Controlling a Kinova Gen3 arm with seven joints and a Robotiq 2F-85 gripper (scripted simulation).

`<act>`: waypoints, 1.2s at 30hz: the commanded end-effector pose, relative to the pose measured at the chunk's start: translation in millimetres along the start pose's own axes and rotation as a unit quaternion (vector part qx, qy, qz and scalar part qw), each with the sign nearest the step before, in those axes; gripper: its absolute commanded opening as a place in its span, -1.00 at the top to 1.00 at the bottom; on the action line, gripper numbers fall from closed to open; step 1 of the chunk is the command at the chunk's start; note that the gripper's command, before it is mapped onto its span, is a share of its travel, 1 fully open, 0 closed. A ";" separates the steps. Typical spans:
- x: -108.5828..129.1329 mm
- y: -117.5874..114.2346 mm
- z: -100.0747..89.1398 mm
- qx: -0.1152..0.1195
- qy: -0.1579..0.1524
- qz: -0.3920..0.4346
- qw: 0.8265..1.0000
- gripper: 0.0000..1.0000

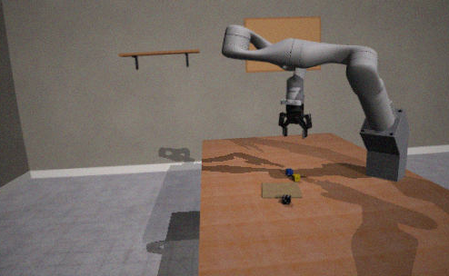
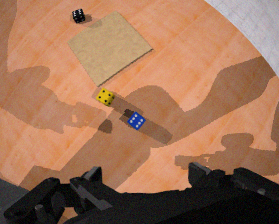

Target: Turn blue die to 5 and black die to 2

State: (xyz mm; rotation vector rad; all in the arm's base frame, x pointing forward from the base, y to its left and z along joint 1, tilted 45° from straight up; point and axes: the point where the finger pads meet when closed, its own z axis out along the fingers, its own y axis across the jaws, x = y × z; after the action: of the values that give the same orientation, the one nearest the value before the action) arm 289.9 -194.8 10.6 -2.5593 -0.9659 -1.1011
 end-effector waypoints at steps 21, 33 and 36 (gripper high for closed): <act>-9.9 1.0 87.1 -0.002 -0.005 0.001 1.000 -1.00; -10.9 1.2 102.7 -0.002 -0.005 0.001 1.000 -1.00; -10.9 1.2 102.7 -0.002 -0.005 0.001 1.000 -1.00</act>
State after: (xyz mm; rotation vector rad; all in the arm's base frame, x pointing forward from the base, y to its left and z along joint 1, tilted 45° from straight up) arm 344.5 -158.3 -66.9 -2.5682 -0.9551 -1.0972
